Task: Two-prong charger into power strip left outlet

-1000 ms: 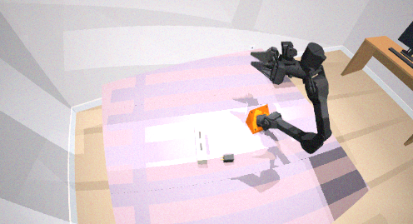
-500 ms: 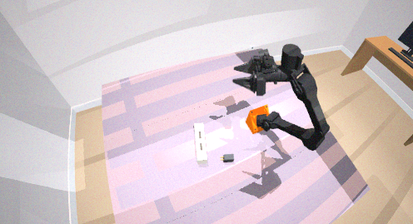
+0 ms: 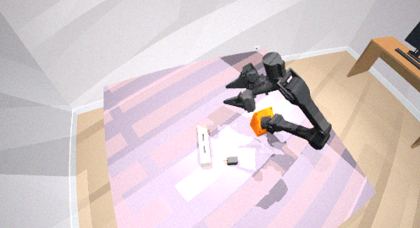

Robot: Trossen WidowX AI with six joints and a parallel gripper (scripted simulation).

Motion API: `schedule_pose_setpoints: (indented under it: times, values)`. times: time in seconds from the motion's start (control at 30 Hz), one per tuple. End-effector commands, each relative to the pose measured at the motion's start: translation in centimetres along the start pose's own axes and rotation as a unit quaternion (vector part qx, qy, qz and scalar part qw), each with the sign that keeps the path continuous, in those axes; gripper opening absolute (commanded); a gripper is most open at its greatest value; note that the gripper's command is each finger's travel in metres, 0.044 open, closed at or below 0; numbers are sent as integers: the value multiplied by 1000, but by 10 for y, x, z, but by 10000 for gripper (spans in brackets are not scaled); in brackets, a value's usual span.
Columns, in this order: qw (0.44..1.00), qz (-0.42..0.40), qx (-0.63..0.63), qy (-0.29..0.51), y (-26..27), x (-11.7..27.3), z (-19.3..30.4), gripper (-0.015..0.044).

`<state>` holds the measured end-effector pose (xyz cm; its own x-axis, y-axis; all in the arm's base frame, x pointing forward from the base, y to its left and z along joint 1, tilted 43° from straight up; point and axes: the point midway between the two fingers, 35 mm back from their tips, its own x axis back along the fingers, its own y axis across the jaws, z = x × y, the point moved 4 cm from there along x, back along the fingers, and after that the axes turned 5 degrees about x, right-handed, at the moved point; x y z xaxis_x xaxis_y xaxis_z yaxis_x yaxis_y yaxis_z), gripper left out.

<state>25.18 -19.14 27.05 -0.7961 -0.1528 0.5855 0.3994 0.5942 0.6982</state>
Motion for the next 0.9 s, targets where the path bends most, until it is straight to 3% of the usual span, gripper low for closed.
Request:
schedule_pose_setpoints:
  times: [0.0,0.87]
  values:
    - [999,-2,4,41,2,-17,14,440]
    - [964,-20,54,258,33,-87,100,440]
